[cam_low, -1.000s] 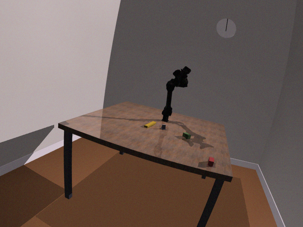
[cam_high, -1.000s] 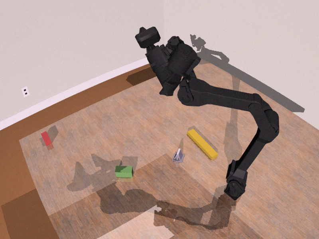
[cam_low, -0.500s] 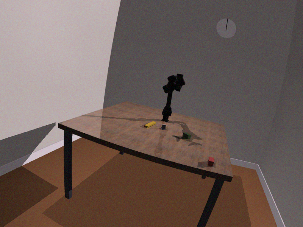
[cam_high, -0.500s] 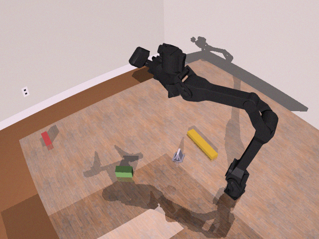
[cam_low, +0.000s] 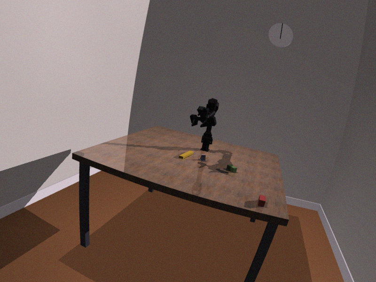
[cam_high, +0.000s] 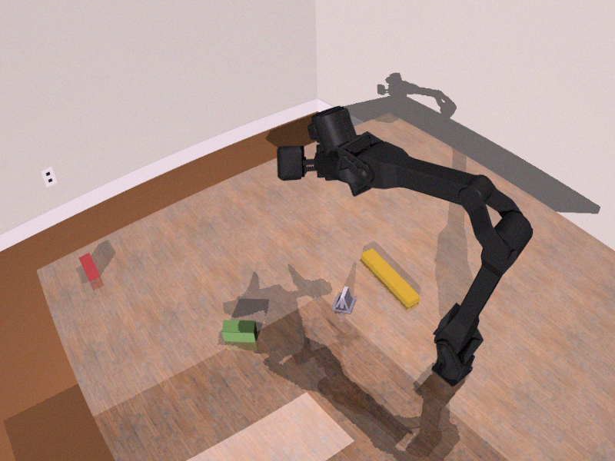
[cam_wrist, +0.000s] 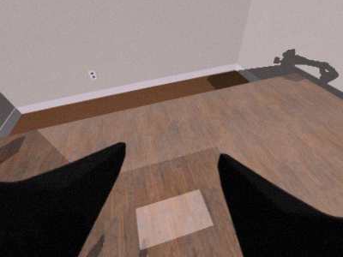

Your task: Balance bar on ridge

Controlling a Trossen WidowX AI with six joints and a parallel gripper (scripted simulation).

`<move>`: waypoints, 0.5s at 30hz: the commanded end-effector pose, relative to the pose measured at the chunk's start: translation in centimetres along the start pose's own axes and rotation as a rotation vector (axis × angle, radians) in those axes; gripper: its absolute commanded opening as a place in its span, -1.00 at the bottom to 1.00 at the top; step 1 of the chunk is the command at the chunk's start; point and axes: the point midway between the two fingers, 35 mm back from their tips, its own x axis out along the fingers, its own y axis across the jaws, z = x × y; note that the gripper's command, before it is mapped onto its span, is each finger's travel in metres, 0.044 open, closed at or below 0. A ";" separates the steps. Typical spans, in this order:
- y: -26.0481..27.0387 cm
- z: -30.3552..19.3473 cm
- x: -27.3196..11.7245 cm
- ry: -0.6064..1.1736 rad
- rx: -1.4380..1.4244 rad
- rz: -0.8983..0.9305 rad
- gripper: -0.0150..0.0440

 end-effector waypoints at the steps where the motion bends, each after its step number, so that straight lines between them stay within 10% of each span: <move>1: -3.0 -3.4 1.0 0.164 -0.106 -0.051 0.58; 15: -11.6 -13.1 -0.7 0.695 -0.290 -0.110 0.58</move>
